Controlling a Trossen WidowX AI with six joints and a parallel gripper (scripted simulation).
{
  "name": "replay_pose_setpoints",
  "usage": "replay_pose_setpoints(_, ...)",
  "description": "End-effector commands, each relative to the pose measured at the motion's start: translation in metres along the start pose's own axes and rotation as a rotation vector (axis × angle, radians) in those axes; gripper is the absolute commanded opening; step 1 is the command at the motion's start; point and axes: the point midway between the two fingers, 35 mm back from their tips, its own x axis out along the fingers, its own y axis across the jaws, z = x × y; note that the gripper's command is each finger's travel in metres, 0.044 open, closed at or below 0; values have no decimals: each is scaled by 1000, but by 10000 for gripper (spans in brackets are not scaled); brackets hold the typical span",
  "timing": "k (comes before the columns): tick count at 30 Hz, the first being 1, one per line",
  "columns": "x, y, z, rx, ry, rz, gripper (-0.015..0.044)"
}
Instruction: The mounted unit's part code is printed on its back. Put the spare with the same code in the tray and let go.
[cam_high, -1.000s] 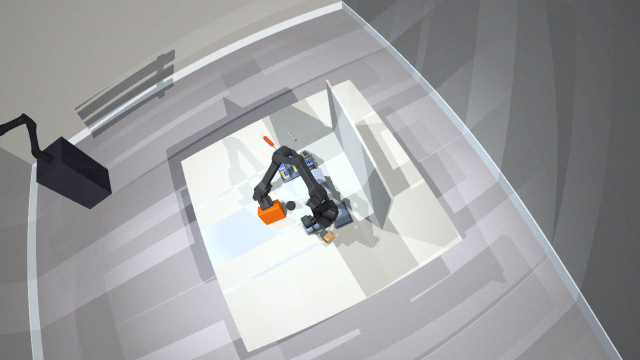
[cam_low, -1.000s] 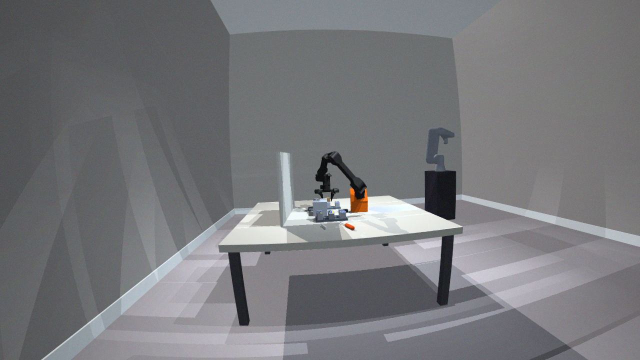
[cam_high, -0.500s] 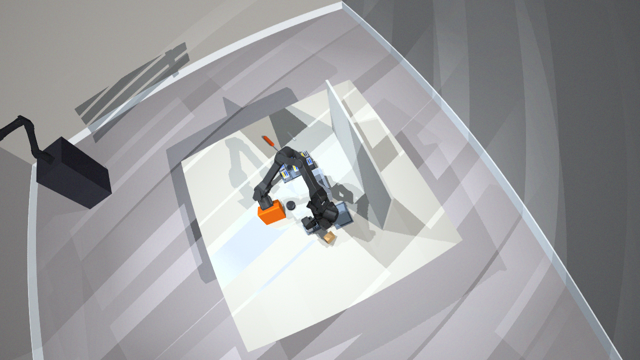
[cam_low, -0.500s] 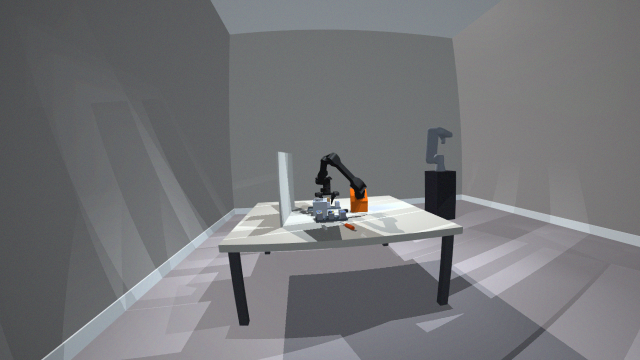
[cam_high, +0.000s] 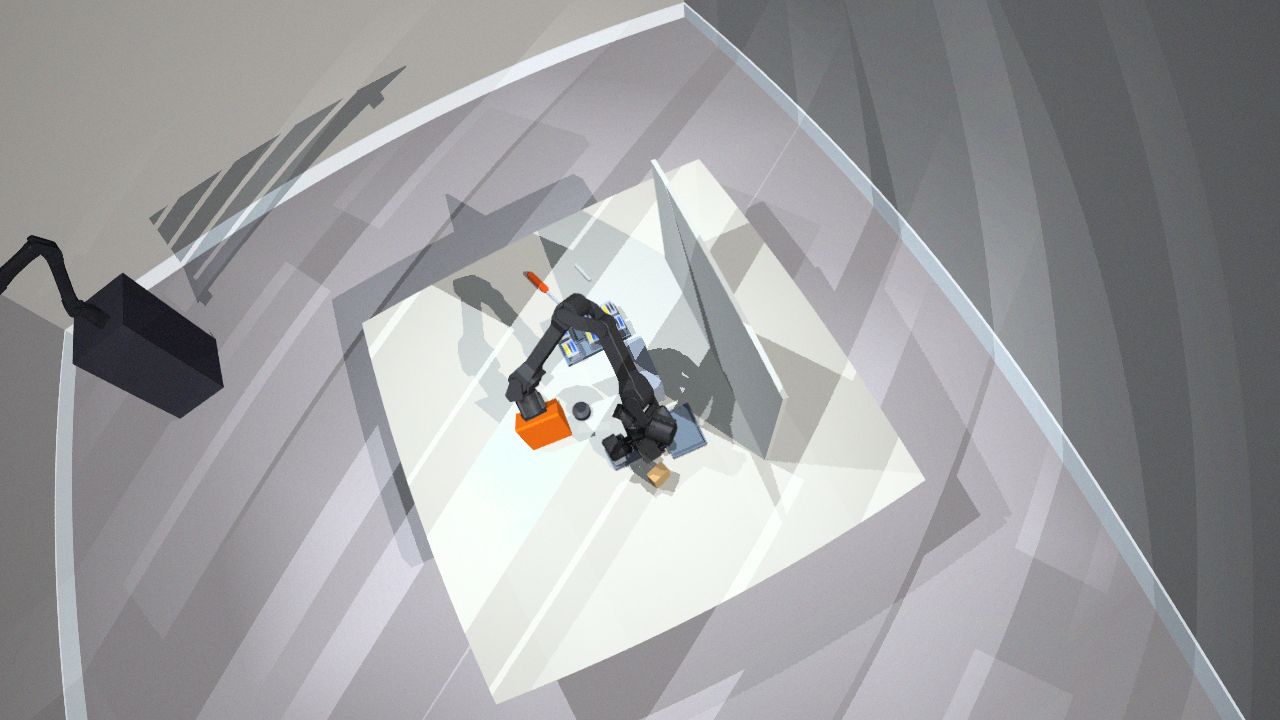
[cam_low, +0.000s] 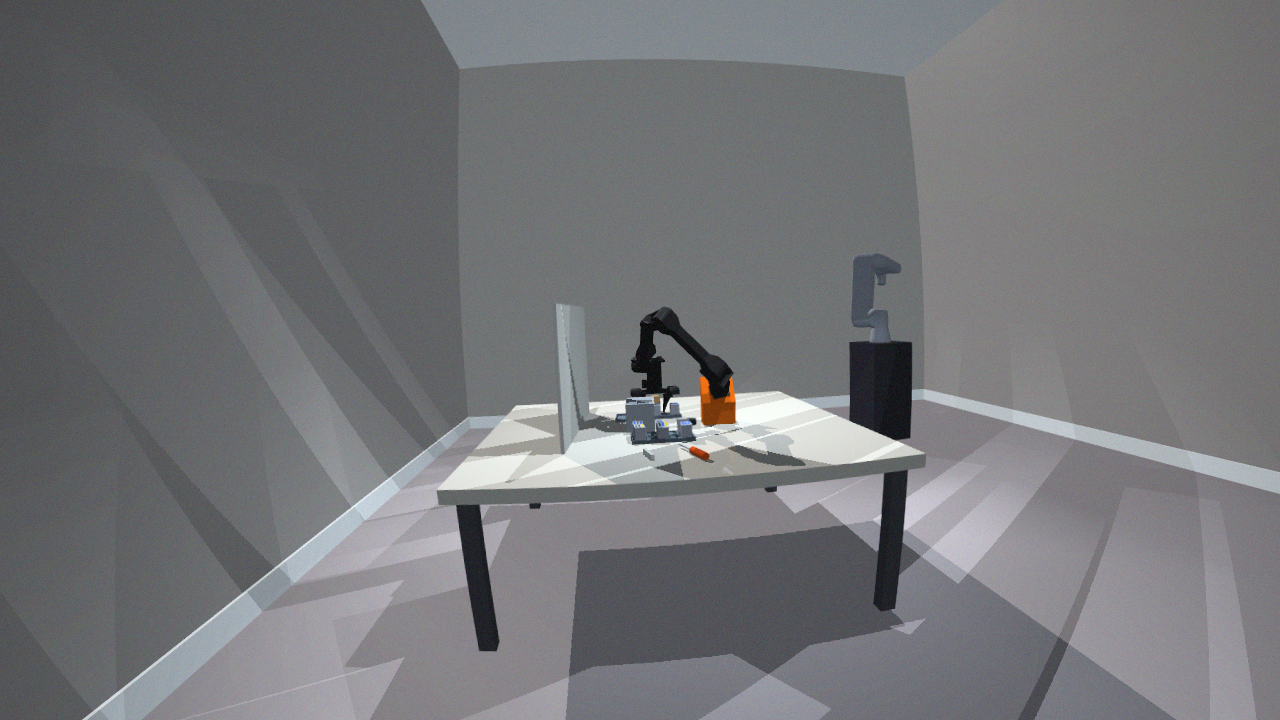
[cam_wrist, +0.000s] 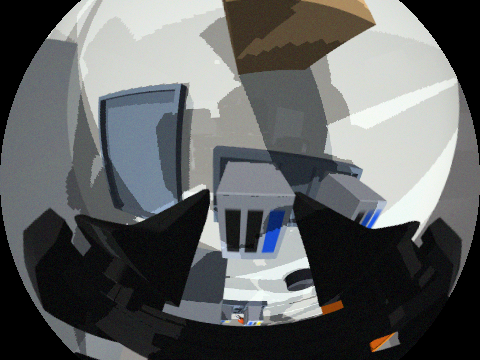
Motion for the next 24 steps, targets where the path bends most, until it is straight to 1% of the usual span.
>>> replay_pose_setpoints(1,1,0,-1,6,5,2,300)
replay_pose_setpoints(6,0,0,0,0,0,0,169)
replay_pose_setpoints(14,0,0,0,0,0,0,115)
replay_pose_setpoints(18,0,0,0,0,0,0,10)
replay_pose_setpoints(19,0,0,0,0,0,0,0)
replay_pose_setpoints(24,0,0,0,0,0,0,0)
